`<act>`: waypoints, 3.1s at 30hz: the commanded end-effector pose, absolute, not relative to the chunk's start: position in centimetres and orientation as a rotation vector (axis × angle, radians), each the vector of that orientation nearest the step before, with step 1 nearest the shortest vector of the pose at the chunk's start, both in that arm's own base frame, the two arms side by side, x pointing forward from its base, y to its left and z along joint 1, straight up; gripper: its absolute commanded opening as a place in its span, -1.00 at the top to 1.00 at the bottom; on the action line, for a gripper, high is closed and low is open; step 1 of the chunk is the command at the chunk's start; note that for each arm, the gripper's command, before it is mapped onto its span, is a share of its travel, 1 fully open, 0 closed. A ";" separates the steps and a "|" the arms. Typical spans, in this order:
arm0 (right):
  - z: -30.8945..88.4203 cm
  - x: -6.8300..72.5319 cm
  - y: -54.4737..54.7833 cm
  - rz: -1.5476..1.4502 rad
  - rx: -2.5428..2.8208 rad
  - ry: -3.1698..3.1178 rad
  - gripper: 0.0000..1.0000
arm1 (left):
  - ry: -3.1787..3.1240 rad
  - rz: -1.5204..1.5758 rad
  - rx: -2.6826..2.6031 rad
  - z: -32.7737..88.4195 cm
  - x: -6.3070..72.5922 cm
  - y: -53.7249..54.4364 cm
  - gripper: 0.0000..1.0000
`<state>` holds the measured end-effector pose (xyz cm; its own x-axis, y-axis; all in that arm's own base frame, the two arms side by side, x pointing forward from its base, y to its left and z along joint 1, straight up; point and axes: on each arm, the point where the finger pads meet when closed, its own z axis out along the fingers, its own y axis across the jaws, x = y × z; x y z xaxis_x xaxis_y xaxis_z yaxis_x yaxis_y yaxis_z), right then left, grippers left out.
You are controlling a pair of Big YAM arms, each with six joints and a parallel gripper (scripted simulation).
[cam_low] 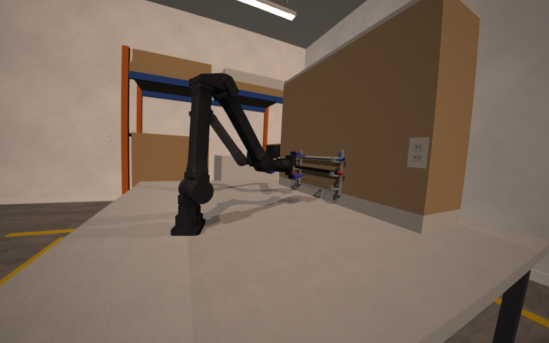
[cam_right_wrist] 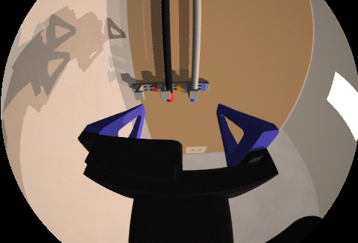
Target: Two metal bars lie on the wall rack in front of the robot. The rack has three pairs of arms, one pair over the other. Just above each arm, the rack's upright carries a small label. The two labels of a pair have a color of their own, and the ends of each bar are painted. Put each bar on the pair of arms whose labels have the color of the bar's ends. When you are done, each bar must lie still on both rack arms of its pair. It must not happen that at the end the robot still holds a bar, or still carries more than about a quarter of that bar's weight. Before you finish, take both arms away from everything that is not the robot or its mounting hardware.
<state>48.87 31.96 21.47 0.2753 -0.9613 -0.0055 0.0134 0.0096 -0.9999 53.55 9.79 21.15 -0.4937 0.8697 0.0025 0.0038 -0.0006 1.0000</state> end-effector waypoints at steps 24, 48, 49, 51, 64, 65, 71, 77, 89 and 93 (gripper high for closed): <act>24.7 49.6 33.8 -0.999 -1.270 0.966 -1.00 | 1.519 1.615 0.835 25.5 54.5 10.5 -1.00; 21.5 53.2 34.6 -1.000 -1.268 0.969 -1.00 | 1.521 1.614 0.837 22.1 57.8 12.3 -1.00; 21.3 53.5 34.6 -1.001 -1.266 0.970 -1.00 | 1.522 1.614 0.838 21.9 58.0 12.4 -1.00; 20.9 53.9 34.6 -1.003 -1.262 0.970 -1.00 | 1.523 1.613 0.839 21.5 58.4 12.6 -1.00; 18.7 56.5 34.6 -1.011 -1.241 0.973 -1.00 | 1.529 1.609 0.848 19.3 60.5 13.8 -1.00; 18.6 56.7 34.6 -1.011 -1.240 0.974 -1.00 | 1.530 1.609 0.848 19.1 60.7 13.9 -1.00; 17.4 58.0 34.8 -1.013 -1.236 0.975 -1.00 | 1.531 1.608 0.850 17.9 61.9 14.6 -1.00; 16.2 59.4 34.9 -1.016 -1.232 0.976 -1.00 | 1.533 1.607 0.853 16.8 63.0 15.2 -1.00; 16.0 59.6 34.8 -1.017 -1.231 0.978 -1.00 | 1.534 1.606 0.853 16.6 63.2 15.4 -1.00; 16.0 59.7 34.7 -1.017 -1.231 0.979 -1.00 | 1.534 1.606 0.853 16.6 63.2 15.4 -1.00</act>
